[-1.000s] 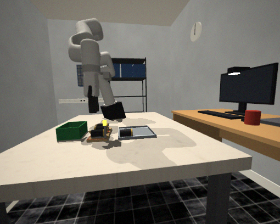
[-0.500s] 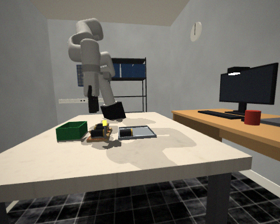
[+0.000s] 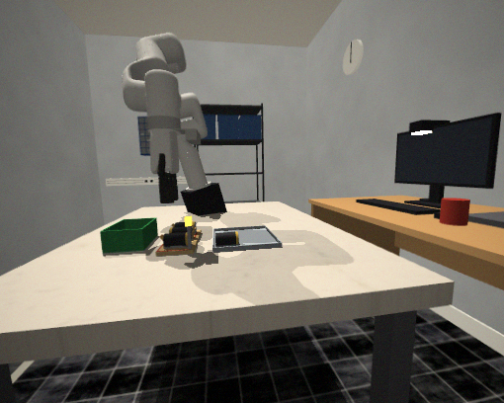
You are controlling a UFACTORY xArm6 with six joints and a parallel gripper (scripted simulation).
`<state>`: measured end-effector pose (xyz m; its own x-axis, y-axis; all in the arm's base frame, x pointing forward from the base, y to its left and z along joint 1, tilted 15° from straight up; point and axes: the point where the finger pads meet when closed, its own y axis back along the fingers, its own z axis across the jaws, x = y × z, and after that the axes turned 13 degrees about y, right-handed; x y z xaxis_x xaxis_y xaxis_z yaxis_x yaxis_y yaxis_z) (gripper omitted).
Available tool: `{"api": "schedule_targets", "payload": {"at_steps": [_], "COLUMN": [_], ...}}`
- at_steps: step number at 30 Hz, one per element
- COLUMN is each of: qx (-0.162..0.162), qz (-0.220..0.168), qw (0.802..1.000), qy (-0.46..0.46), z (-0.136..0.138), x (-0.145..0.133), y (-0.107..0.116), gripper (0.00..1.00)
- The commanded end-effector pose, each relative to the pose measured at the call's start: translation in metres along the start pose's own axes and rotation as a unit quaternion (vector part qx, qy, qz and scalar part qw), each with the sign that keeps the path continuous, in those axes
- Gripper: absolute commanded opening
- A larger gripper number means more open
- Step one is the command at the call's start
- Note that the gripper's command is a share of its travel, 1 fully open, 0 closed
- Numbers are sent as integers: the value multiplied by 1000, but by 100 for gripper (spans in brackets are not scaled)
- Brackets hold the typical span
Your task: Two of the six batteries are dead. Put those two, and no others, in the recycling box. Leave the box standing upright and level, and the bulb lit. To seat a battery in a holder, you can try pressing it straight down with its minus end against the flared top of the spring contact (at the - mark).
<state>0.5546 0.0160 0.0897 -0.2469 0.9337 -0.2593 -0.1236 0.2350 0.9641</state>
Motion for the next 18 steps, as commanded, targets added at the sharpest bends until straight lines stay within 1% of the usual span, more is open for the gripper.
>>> {"api": "schedule_targets", "payload": {"at_steps": [1, 8, 18], "qx": [-2, -2, -2], "qz": [0, 0, 0], "qw": [1000, 1000, 1000], "qy": [0, 0, 0], "z": [2, 2, 2], "x": [0, 0, 0], "y": [4, 13, 13], "gripper": [51, 51, 51]}}
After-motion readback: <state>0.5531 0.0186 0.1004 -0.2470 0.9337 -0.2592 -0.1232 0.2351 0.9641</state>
